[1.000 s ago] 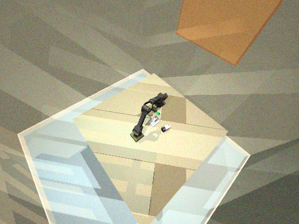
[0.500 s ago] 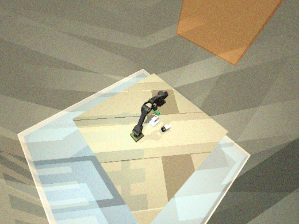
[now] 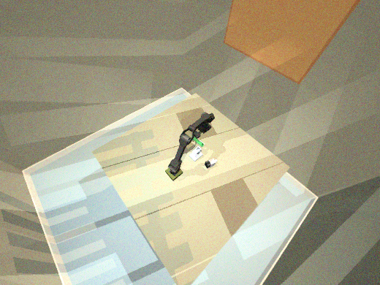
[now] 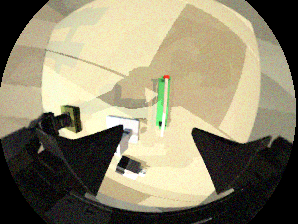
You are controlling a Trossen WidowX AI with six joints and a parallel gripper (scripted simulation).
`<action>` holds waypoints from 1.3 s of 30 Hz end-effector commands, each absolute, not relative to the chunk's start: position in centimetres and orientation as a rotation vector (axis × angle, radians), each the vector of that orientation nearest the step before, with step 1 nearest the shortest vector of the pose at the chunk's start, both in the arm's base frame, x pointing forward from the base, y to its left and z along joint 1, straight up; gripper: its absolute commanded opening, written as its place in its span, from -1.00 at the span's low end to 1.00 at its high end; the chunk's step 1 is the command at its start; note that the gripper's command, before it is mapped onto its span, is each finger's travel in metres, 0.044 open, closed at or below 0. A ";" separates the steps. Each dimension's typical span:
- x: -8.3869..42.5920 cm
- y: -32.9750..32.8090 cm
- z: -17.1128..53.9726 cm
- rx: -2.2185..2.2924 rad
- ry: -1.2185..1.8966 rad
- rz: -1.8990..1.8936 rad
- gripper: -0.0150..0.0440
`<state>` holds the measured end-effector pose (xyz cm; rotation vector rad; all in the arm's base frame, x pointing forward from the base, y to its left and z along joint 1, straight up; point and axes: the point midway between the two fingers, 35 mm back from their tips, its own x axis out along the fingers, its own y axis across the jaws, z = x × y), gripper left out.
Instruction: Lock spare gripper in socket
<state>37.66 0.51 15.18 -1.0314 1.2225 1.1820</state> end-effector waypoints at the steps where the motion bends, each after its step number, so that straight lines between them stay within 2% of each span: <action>1: 37.6 0.5 17.6 -1.032 1.217 1.173 1.00; 6: 37.4 -0.6 16.9 -0.976 1.254 1.107 1.00; 13: 33.6 -10.8 16.2 -0.380 1.491 0.439 1.00; 24: 26.1 -19.5 15.2 0.286 1.523 -0.300 1.00; 39: 25.5 -20.2 15.0 0.355 1.512 -0.377 1.00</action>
